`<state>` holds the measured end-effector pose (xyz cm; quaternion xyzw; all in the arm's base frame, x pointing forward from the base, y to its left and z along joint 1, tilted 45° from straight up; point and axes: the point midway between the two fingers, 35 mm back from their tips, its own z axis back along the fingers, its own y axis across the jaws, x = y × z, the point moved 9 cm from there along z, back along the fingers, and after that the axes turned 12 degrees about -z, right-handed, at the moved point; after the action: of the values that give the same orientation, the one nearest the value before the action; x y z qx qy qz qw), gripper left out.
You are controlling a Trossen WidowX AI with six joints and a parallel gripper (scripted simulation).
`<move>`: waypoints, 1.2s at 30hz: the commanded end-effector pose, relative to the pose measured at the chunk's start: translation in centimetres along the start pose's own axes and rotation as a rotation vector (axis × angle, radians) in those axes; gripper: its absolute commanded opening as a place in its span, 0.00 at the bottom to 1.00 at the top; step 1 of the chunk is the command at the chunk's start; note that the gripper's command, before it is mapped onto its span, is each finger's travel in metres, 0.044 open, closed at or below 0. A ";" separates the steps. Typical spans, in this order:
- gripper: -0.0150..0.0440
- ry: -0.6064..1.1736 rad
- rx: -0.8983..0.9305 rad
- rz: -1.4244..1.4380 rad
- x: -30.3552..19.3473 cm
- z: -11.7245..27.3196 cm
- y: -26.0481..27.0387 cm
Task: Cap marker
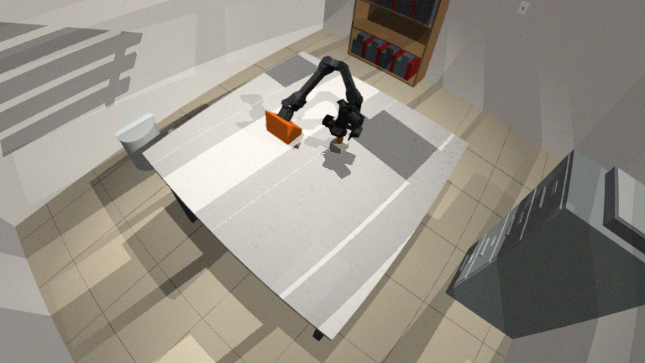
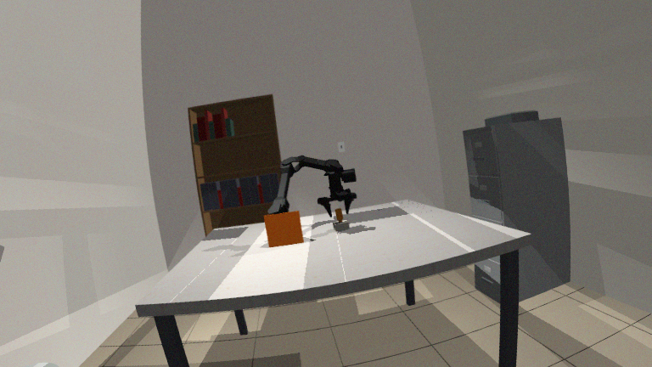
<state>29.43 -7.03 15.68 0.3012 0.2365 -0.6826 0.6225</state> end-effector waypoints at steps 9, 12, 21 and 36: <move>1.00 -0.006 0.007 0.004 0.1 7.3 0.0; 0.91 -0.006 0.007 0.069 0.1 7.2 0.0; 0.51 -0.006 0.007 0.948 0.1 6.6 -0.3; 0.25 -0.006 0.008 1.294 0.2 6.3 -0.4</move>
<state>28.45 -11.63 20.26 0.3801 0.0371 -0.2557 0.8881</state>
